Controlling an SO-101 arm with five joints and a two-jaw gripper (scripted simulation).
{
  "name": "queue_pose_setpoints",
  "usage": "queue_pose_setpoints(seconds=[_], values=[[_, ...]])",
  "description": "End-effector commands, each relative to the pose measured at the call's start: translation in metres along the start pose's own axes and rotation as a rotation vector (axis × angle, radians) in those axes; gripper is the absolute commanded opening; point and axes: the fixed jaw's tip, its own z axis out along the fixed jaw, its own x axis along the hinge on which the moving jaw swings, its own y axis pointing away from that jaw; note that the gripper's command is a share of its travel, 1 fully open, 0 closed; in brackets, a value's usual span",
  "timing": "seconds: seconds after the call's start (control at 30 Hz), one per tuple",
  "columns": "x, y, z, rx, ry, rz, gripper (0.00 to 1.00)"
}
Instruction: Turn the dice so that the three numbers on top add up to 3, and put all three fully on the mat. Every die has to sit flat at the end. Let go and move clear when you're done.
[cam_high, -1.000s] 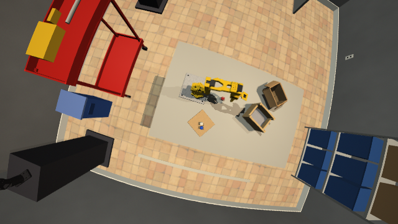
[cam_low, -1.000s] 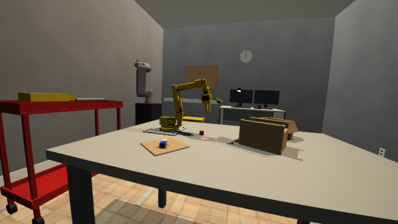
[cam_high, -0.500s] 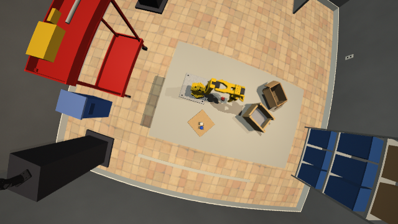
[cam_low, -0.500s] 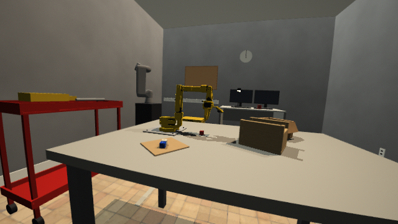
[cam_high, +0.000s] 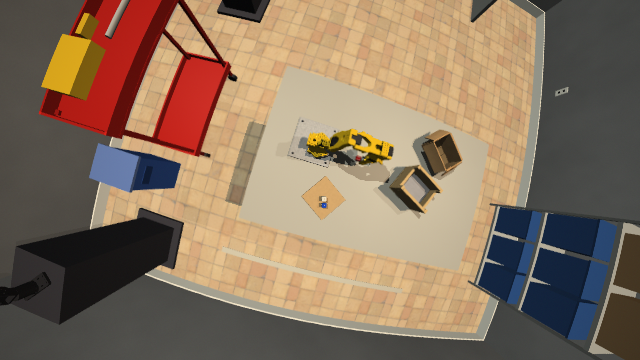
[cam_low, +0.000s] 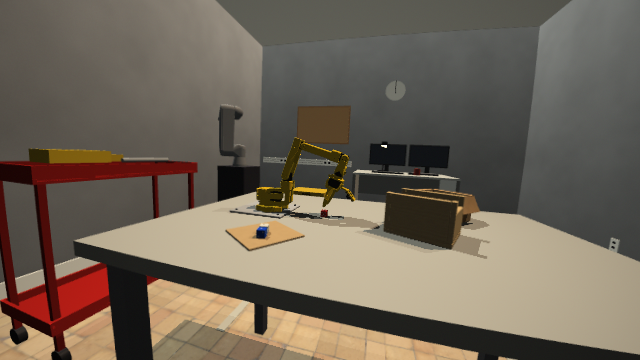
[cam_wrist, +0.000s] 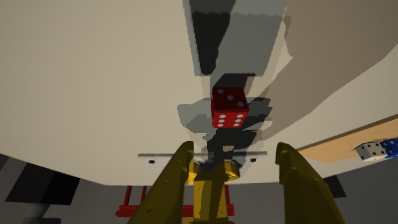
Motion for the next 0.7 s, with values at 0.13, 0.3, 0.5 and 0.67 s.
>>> queue_pose_setpoints(seconds=[0.13, 0.3, 0.5, 0.67], values=[[0.0021, 0.0016, 0.0019, 0.004, 0.026, -0.001, 0.28], [0.0021, 0.0016, 0.0019, 0.004, 0.026, -0.001, 0.28], [0.0021, 0.0016, 0.0019, 0.004, 0.026, -0.001, 0.28], [0.0021, 0.0016, 0.0020, 0.004, 0.026, -0.001, 0.28]])
